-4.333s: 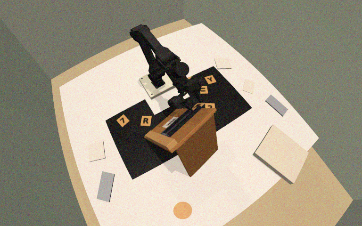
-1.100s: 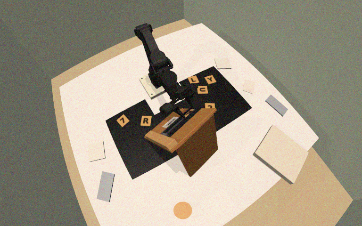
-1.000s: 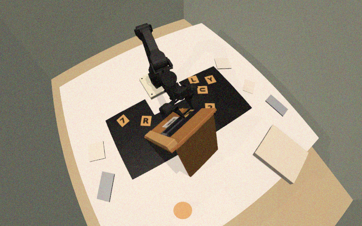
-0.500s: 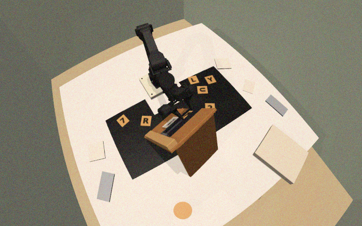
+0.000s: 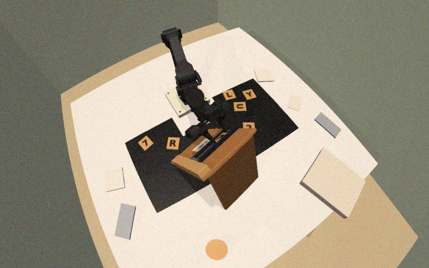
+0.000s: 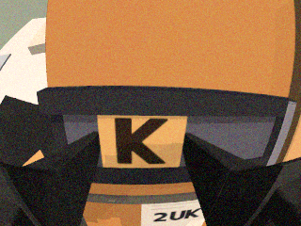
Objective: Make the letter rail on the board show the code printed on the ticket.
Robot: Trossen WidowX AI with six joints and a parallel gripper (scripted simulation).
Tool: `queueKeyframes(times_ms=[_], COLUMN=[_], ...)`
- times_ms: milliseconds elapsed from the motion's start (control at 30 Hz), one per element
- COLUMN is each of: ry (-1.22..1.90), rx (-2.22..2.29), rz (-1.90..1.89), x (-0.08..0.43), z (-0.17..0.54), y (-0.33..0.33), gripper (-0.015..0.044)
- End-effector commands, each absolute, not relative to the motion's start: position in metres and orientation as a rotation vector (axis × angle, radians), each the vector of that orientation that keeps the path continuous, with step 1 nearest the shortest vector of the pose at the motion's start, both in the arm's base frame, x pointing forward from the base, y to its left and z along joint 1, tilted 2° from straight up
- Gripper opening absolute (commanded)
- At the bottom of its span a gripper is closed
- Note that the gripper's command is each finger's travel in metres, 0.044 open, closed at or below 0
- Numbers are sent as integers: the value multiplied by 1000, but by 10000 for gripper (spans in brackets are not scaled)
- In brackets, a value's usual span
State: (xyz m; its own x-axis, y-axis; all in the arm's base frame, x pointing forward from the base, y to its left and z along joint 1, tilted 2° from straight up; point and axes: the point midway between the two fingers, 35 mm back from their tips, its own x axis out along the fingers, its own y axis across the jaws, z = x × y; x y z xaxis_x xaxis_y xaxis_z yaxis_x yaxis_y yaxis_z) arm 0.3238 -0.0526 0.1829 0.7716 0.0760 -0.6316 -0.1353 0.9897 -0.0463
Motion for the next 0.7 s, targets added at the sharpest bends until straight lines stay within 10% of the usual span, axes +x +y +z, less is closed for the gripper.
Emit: queueKeyframes(times_ms=[0, 667], ry=[681, 681], rx=[-94, -95], rz=[122, 122], x=[324, 326], z=[183, 184], y=[-54, -66], gripper=[0, 0])
